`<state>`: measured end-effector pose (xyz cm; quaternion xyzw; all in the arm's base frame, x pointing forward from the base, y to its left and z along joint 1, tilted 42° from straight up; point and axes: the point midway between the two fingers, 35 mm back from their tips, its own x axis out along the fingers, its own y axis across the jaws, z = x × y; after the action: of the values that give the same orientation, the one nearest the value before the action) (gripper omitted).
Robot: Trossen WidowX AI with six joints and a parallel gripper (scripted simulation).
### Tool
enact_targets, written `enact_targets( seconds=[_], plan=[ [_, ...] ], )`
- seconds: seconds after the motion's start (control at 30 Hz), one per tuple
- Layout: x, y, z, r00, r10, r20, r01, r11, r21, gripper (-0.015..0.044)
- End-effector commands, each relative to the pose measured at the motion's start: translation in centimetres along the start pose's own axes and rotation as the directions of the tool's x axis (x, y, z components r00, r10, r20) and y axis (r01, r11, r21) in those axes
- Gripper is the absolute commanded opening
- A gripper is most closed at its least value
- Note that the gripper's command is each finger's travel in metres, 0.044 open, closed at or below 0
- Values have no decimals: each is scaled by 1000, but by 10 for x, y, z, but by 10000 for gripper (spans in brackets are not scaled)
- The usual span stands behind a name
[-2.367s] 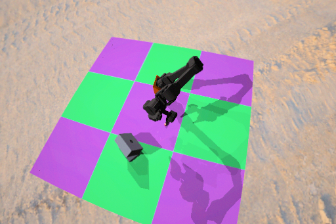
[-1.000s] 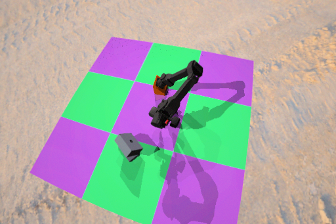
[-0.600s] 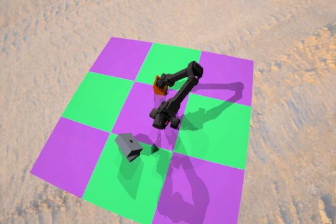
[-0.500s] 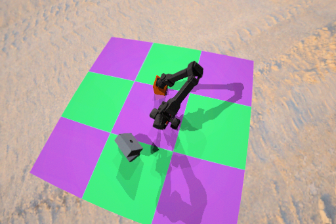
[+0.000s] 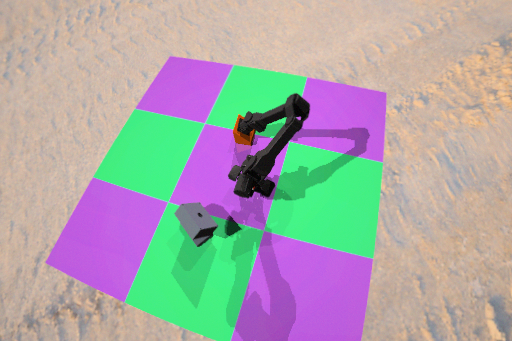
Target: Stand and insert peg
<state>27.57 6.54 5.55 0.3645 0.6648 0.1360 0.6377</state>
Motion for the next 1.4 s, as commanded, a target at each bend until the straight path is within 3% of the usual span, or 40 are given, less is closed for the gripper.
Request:
enact_targets(
  seconds=[0.0, 0.23, 0.53, 0.77, 1.37],
  plan=[
    [1, 0, -2, 1000, 3, -5, -3, 1000, 7, 110],
    [1, 0, -2, 1000, 3, -5, -3, 1000, 7, 110],
    [1, 0, -2, 1000, 3, -5, -3, 1000, 7, 50],
    [1, 0, -1, 1000, 2, 1, -2, 1000, 5, 49],
    [-11, 0, -7, 985, 0, 170, 0, 1000, 2, 49]
  ],
)
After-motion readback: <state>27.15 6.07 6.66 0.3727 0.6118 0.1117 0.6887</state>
